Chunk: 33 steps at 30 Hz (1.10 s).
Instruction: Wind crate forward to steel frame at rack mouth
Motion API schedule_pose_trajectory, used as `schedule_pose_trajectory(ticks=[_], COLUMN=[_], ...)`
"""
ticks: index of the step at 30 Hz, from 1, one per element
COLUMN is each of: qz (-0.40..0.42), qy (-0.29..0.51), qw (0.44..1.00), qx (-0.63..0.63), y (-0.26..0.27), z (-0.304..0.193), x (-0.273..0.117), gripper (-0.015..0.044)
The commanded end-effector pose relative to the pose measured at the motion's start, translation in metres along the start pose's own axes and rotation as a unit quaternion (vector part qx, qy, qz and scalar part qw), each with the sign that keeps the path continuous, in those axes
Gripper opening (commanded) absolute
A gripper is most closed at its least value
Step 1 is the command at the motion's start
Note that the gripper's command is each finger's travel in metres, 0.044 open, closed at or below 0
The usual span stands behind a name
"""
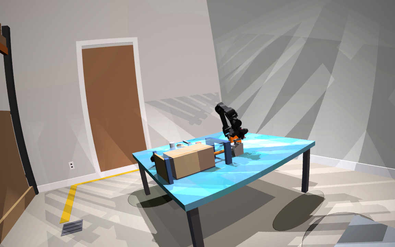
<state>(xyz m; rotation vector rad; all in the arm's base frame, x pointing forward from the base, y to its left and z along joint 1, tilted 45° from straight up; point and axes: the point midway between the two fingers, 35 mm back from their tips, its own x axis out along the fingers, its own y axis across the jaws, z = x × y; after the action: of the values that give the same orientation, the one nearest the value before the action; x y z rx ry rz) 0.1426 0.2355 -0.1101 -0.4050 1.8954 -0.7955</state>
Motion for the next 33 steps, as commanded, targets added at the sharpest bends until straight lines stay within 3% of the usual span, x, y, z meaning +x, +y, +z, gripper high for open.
schedule_pose_trajectory(ticks=[1, 33], qz=[0.0, 0.0], qy=[-0.002, -0.002], qw=[1.0, 1.0], qx=[-0.002, -0.002], y=[0.0, 0.0], z=[0.0009, 0.0027], x=[0.0007, 0.0049], gripper=[0.0, 0.0])
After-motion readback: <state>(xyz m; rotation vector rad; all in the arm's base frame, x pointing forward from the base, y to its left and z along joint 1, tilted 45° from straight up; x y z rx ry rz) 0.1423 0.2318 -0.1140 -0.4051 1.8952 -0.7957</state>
